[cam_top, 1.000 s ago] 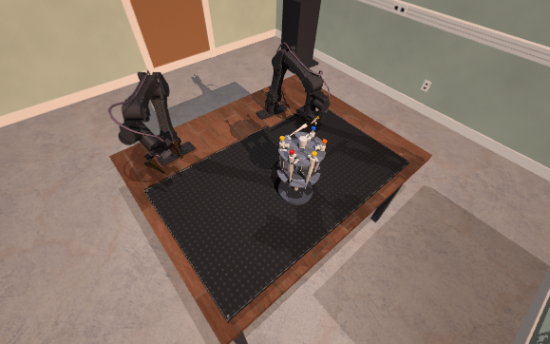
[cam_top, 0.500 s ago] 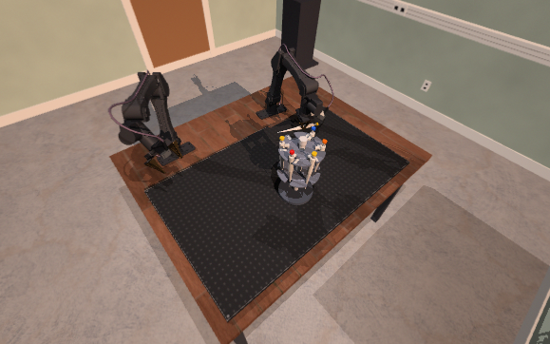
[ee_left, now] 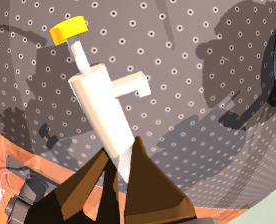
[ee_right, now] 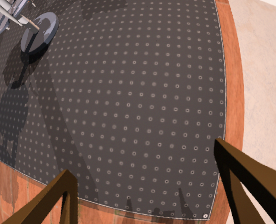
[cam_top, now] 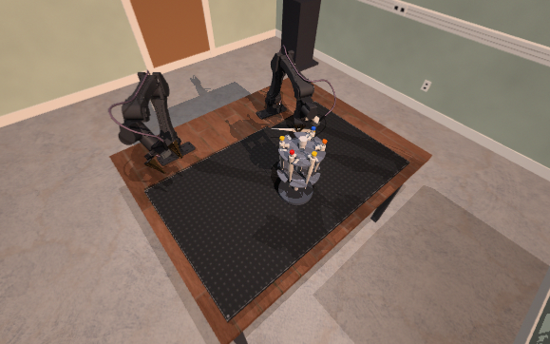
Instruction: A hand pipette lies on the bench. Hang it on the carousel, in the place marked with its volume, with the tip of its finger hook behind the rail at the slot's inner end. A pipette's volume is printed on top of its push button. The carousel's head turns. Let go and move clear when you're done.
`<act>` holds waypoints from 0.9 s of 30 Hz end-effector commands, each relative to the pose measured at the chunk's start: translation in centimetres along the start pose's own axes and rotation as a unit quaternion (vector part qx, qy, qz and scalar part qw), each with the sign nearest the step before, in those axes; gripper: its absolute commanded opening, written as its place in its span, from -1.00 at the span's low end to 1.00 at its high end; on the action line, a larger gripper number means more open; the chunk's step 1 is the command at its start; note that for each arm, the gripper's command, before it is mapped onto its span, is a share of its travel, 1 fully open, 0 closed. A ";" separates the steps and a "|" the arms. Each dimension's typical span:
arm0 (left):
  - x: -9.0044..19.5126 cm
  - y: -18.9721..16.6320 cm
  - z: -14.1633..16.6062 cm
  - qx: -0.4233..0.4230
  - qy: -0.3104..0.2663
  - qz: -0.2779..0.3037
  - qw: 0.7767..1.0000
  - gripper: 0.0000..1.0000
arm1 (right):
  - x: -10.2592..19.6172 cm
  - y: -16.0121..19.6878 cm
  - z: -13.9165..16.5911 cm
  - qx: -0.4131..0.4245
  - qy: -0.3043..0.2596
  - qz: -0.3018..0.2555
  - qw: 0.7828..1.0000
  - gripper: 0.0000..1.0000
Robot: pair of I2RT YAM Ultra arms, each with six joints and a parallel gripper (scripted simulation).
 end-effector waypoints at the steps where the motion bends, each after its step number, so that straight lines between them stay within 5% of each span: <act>1: 0.6 -1.1 0.7 -0.080 -0.005 0.002 0.997 -0.77 | 0.3 -0.4 -0.5 0.007 -0.013 0.003 1.000 1.00; 12: 1.0 -2.8 2.3 -0.195 -0.007 0.006 0.981 -0.77 | 0.3 -0.4 -0.5 0.007 -0.013 0.003 1.000 1.00; 27: 0.8 -5.6 4.8 -0.377 -0.005 0.001 0.926 -0.77 | 0.3 -0.4 -0.5 0.007 -0.013 0.003 1.000 1.00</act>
Point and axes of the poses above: on each arm, the point where the finger pads meet when closed, its own x axis back along the fingers, its own y axis across the jaws, z = x × y, the point moved 8 cm from there along x, back along the fingers, and after that the axes turned 2 degrees about x, right-handed, at the moved point
